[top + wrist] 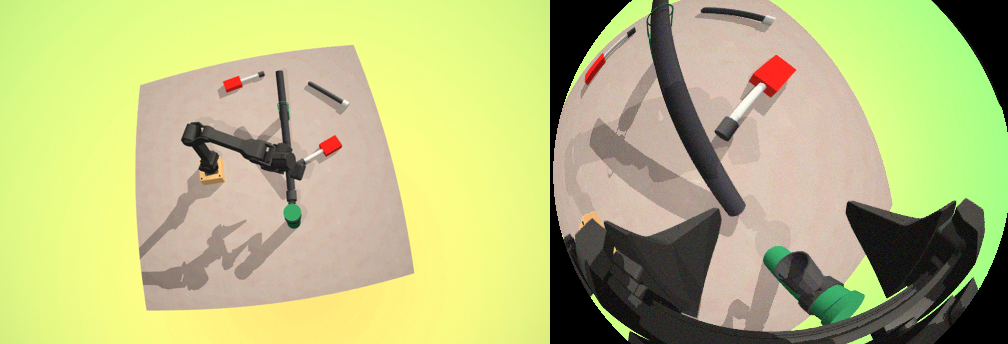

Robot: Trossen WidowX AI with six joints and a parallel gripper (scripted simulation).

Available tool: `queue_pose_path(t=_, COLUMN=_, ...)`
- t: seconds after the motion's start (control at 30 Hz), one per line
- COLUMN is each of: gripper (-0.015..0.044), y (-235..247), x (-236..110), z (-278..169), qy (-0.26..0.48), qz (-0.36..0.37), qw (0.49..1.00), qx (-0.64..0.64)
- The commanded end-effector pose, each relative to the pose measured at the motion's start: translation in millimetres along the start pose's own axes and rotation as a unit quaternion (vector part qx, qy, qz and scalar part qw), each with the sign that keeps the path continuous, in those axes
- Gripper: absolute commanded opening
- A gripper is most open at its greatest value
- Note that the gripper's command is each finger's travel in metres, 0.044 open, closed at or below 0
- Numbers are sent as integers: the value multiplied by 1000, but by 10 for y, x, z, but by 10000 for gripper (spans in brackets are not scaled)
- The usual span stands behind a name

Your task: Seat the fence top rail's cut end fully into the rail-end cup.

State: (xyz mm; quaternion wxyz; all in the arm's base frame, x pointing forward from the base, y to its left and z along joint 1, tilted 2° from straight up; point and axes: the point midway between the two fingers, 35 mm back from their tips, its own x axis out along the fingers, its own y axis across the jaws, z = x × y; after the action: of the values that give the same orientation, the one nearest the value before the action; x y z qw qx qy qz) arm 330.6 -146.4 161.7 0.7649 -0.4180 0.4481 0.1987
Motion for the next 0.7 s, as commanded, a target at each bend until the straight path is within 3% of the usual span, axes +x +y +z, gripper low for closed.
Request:
queue_pose_path(t=0.0, gripper=440, y=56, x=-402, z=472, qy=2, qz=-14, qw=955, qx=297)
queue_pose_path(t=0.37, gripper=440, y=204, x=-729, z=796, qy=-4, qz=-19, qw=848, qx=530)
queue_pose_path(t=0.67, gripper=440, y=208, x=-735, z=802, qy=-5, qz=-19, qw=845, qx=534)
